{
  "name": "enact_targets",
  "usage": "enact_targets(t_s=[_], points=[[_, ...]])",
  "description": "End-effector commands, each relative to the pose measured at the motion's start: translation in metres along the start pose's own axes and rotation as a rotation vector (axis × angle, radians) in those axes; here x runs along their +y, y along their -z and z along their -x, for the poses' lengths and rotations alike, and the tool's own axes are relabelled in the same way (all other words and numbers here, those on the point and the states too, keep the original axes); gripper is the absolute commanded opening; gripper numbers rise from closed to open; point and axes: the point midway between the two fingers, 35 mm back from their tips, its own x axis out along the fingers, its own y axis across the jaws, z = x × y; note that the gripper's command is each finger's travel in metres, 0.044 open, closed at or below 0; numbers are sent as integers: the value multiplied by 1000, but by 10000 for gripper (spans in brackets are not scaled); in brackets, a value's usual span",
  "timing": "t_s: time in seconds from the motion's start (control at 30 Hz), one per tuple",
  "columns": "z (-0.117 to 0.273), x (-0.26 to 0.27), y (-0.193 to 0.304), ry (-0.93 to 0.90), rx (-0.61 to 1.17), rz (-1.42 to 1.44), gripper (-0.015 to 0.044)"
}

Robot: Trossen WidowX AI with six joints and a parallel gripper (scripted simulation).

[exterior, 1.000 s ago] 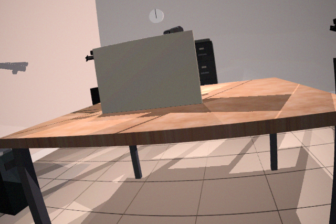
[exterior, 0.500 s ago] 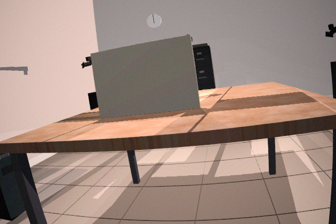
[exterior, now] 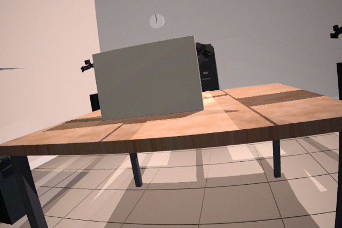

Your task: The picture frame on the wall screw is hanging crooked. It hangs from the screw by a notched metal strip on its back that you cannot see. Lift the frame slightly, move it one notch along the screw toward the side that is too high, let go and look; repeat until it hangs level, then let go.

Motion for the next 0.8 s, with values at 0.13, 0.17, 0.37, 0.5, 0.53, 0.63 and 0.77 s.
enact_targets(t_s=[0.13,0.17,0.37,0.5,0.53,0.63,0.77], points=[[6,2,4,-1,8,23,260],[6,2,4,-1,8,23,260],[6,2,4,-1,8,23,260],[6,2,4,-1,8,23,260],[6,2,4,-1,8,23,260],[6,2,4,-1,8,23,260],[6,2,4,-1,8,23,260]])
